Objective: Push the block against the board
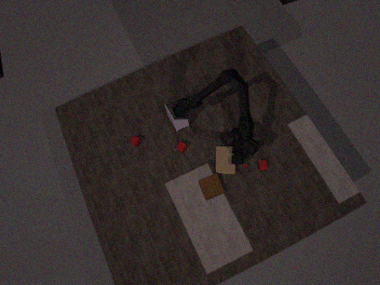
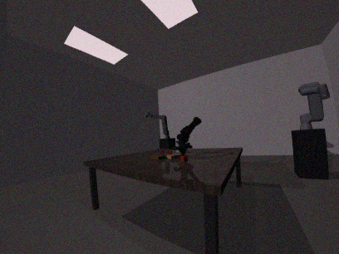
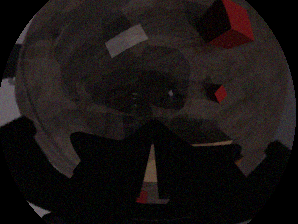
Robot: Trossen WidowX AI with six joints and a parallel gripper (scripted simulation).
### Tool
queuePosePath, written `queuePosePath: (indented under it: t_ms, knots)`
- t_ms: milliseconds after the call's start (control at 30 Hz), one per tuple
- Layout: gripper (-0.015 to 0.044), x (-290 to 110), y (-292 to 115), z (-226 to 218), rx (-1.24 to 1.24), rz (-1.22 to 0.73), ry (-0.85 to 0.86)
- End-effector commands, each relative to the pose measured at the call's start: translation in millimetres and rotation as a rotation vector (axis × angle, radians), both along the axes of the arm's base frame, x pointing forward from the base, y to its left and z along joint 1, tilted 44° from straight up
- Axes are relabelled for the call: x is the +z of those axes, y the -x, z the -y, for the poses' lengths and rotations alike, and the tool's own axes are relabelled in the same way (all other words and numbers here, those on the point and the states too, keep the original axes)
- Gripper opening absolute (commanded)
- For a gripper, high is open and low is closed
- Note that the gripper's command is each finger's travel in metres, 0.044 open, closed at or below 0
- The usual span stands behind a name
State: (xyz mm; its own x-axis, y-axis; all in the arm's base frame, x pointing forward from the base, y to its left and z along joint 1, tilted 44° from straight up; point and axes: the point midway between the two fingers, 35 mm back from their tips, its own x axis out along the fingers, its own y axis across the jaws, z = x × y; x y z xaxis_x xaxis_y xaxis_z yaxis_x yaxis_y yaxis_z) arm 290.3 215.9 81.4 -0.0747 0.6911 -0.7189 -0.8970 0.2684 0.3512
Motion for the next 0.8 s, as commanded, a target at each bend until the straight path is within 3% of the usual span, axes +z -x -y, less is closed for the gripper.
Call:
queuePosePath:
  t_ms: [0,767]
  knots:
    - [0.0,-6.7,5.2,4.7,0.003,-0.008,0.006]
    - [0.0,-28.7,14.3,28.4,0.003,-0.009,0.009]
